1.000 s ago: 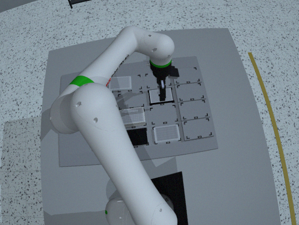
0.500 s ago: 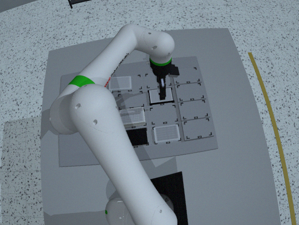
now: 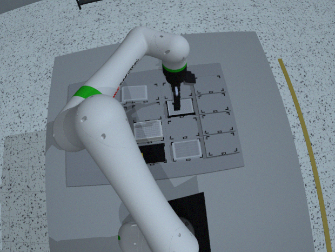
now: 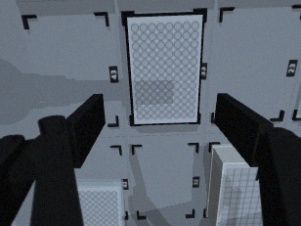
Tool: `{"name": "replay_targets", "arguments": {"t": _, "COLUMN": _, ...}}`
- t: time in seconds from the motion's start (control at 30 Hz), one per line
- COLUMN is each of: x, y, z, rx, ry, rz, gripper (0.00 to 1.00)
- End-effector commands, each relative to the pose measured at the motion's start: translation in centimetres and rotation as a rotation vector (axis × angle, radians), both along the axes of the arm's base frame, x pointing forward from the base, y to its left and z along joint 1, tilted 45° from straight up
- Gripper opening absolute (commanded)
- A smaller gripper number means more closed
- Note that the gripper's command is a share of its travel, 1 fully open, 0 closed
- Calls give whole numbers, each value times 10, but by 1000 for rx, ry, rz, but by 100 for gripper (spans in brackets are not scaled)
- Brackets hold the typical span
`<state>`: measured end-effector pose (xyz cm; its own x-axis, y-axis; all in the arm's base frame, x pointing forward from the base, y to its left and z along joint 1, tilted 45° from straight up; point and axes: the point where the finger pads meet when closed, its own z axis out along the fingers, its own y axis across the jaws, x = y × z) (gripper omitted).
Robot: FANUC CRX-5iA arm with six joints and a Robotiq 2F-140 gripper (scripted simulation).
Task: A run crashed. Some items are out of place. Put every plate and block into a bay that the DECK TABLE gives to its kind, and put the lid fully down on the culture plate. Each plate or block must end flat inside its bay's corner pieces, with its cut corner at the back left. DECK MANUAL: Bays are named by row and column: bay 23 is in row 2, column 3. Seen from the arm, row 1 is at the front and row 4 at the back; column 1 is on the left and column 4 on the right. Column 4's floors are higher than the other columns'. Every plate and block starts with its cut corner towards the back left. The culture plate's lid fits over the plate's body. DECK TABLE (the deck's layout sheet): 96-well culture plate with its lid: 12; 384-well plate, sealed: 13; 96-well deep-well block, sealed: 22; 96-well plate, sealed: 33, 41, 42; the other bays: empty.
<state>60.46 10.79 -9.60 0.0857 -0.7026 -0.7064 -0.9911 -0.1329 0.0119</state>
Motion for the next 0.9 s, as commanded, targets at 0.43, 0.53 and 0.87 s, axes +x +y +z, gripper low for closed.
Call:
{"name": "replay_targets", "arguments": {"t": 0.43, "x": 21, "y": 39, "z": 38, "rx": -1, "ry": -1, "rz": -2, "gripper": 70}}
{"name": "replay_targets", "arguments": {"t": 0.53, "x": 23, "y": 45, "z": 43, "rx": -1, "ry": -1, "rz": -2, "gripper": 70}}
{"name": "replay_targets", "arguments": {"t": 0.87, "x": 35, "y": 70, "z": 66, "rx": -1, "ry": -1, "rz": -2, "gripper": 70}}
